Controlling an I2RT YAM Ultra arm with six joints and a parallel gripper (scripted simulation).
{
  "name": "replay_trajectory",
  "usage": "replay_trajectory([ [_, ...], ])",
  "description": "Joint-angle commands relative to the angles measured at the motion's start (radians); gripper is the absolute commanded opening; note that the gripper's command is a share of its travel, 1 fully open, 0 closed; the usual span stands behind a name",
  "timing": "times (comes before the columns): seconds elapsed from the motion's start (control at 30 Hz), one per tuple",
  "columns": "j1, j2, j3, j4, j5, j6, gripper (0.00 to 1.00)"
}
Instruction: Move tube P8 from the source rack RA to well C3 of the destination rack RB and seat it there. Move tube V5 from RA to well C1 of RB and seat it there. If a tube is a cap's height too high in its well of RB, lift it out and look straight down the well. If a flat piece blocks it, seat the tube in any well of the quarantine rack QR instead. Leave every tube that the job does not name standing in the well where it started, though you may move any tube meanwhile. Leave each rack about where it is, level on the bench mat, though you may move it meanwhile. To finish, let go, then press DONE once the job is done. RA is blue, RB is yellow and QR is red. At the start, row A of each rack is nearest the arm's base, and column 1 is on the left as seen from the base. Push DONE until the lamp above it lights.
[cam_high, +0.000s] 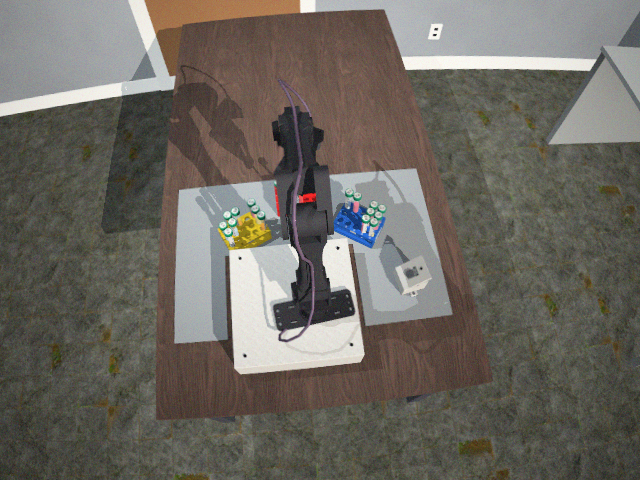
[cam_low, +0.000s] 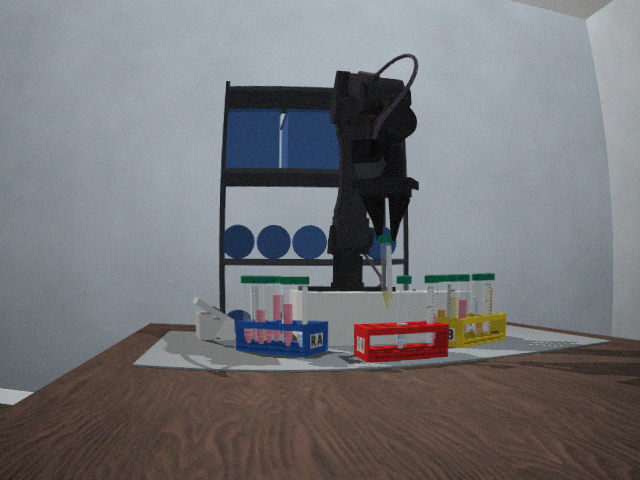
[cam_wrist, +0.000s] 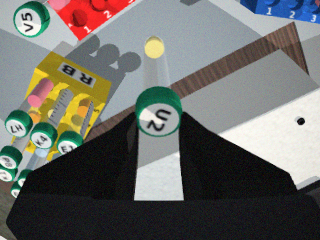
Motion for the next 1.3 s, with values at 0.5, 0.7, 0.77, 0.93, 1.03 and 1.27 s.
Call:
replay_trajectory([
  [0.5,0.003,-0.036,0.02,0.007,0.011,-0.586,0.0],
  [0.7,0.0,-0.036,0.019,0.007,0.006,-0.732,0.0],
  [0.77,0.0,-0.036,0.019,0.007,0.006,-0.732,0.0],
  [0.93,-0.054,-0.067,-0.053,0.009,0.004,-0.783,0.0],
  [1.03,-0.084,-0.087,-0.074,0.015,0.006,-0.813,0.0],
  [1.27,-0.158,-0.129,-0.118,0.016,0.009,-0.887,0.0],
])
